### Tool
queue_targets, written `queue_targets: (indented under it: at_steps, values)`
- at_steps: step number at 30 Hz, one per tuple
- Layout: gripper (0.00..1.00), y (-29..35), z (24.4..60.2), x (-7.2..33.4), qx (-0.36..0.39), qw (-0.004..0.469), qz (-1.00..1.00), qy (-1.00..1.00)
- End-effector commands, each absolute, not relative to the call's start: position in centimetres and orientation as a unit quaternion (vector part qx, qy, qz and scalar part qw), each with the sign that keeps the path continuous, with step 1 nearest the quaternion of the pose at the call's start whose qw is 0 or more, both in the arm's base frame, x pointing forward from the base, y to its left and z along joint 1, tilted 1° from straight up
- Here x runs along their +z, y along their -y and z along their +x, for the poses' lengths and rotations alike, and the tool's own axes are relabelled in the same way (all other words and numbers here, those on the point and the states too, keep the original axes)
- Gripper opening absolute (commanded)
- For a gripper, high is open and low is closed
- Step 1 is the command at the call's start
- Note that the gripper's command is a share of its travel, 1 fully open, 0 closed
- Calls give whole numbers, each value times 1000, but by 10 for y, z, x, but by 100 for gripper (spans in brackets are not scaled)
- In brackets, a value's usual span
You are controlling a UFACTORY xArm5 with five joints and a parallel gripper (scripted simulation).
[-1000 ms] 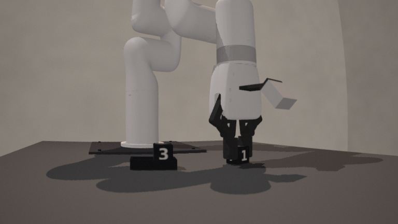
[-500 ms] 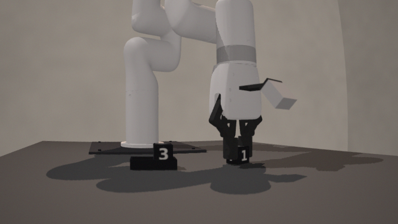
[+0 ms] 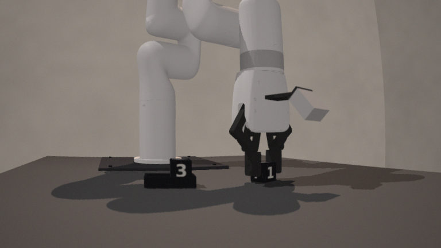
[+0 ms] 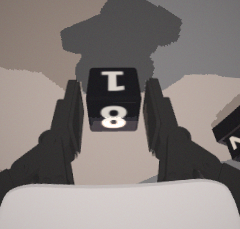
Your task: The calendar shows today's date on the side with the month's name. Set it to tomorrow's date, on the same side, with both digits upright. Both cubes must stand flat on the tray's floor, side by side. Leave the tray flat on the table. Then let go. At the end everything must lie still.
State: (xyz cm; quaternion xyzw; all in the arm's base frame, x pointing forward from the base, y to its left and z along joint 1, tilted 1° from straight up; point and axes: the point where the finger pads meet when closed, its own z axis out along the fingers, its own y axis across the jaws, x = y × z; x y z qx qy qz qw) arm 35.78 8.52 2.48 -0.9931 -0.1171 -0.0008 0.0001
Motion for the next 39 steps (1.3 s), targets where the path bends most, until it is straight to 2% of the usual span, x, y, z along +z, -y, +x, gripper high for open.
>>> queue_targets:
  at_steps: [1, 15, 28, 39]
  values:
    - [49, -86, 359, 26, -2, 0, -993, 117]
    - [49, -85, 359, 31, -2, 0, -993, 117]
    - [49, -86, 359, 91, -2, 0, -993, 117]
    - [49, -86, 358, 115, -2, 0, -993, 117]
